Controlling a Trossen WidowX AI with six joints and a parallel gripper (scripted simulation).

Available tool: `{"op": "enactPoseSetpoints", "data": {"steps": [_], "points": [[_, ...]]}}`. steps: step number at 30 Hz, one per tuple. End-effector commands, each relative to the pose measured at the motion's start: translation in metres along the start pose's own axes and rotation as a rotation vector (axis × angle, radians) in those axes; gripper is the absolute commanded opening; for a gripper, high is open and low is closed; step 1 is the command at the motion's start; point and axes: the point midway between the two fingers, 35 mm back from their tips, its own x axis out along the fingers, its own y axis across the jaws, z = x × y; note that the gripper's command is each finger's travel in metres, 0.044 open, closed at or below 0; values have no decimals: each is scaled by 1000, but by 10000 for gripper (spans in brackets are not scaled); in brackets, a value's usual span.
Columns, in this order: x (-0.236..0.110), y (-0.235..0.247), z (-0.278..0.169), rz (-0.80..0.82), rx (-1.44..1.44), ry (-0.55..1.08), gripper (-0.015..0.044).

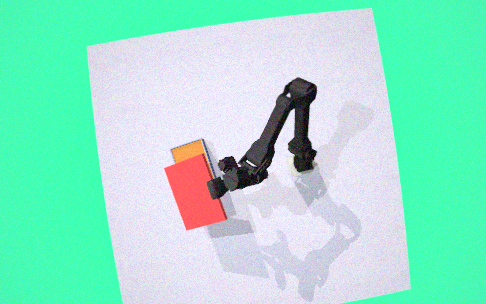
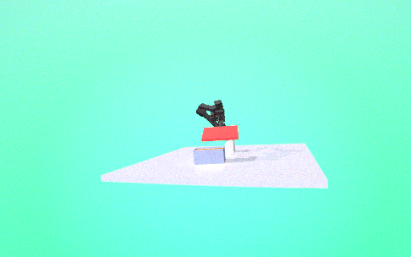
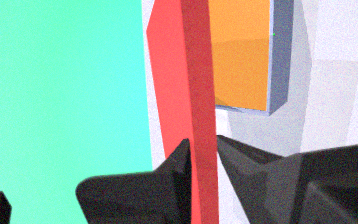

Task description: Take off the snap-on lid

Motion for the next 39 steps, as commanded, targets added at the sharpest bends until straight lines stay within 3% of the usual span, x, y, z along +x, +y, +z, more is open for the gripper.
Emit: {"op": "enactPoseSetpoints", "data": {"steps": [1,39], "points": [[-2,2,-9,8,7,-2,0],[-5,0,-86,9,10,1,0]]}}
